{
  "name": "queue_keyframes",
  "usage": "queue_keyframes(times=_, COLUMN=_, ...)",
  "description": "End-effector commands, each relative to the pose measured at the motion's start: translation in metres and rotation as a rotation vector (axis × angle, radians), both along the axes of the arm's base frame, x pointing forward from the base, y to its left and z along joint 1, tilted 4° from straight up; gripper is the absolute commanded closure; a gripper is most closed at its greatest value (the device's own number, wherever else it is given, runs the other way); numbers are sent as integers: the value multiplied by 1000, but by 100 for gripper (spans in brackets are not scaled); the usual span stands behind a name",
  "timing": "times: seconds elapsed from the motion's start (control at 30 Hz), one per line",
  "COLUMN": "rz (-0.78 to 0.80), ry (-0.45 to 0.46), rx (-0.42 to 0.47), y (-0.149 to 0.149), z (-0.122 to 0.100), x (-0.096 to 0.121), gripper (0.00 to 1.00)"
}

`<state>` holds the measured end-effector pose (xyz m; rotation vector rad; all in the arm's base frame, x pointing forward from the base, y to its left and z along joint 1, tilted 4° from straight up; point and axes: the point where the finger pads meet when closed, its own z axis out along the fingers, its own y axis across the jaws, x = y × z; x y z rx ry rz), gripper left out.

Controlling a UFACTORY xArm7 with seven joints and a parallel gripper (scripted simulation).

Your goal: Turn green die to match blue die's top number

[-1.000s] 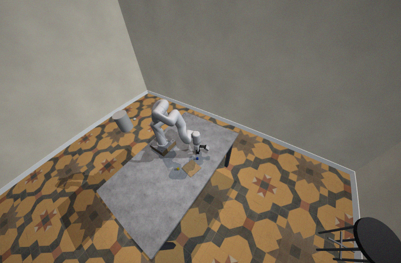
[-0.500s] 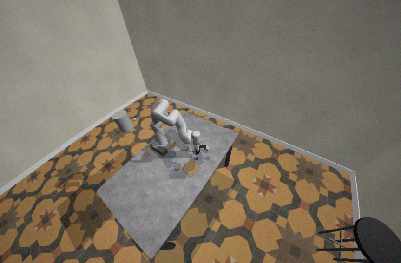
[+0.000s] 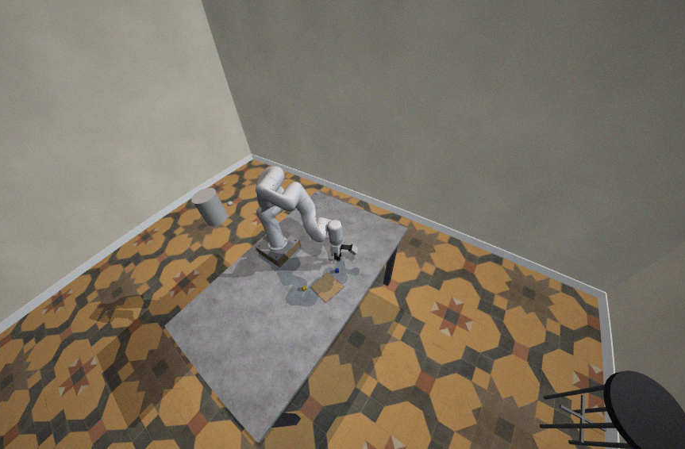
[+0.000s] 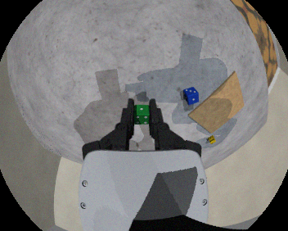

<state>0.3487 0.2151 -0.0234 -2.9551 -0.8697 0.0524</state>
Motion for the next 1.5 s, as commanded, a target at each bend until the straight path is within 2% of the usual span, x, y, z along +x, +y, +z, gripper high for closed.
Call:
queue_keyframes(times=0.0, rz=0, ry=2, rx=3, y=-2, z=31, x=2, gripper=85)
queue_keyframes(times=0.13, rz=0, ry=2, rx=3, y=-3, z=59, x=3, gripper=85)
queue_keyframes(times=0.23, rz=0, ry=2, rx=3, y=-4, z=70, x=4, gripper=85)
queue_keyframes(times=0.67, rz=0, ry=2, rx=3, y=-5, z=74, x=5, gripper=85)
queue_keyframes(times=0.7, rz=2, ry=2, rx=5, y=-11, z=73, x=11, gripper=85)
queue_keyframes(times=0.77, rz=13, ry=1, rx=9, y=-49, z=69, x=42, gripper=85)
queue_keyframes(times=0.83, rz=13, ry=1, rx=9, y=-49, z=69, x=42, gripper=85)
queue_keyframes(times=0.87, rz=20, ry=0, rx=11, y=-74, z=66, x=57, gripper=85)
queue_keyframes(times=0.93, rz=20, ry=0, rx=11, y=-78, z=66, x=61, gripper=85)
queue_keyframes(times=0.97, rz=27, ry=-1, rx=10, y=-104, z=63, x=73, gripper=85)
queue_keyframes(times=1.07, rz=27, ry=-1, rx=10, y=-110, z=62, x=77, gripper=85)
queue_keyframes(times=1.1, rz=34, ry=-1, rx=8, y=-139, z=58, x=89, gripper=85)
queue_keyframes(times=1.17, rz=34, ry=-1, rx=8, y=-139, z=58, x=89, gripper=85)
queue_keyframes(times=1.2, rz=38, ry=-1, rx=6, y=-159, z=56, x=96, gripper=85)
queue_keyframes(times=1.27, rz=41, ry=-1, rx=5, y=-169, z=54, x=99, gripper=85)
queue_keyframes(times=1.47, rz=41, ry=-13, rx=16, y=-170, z=54, x=100, gripper=85)
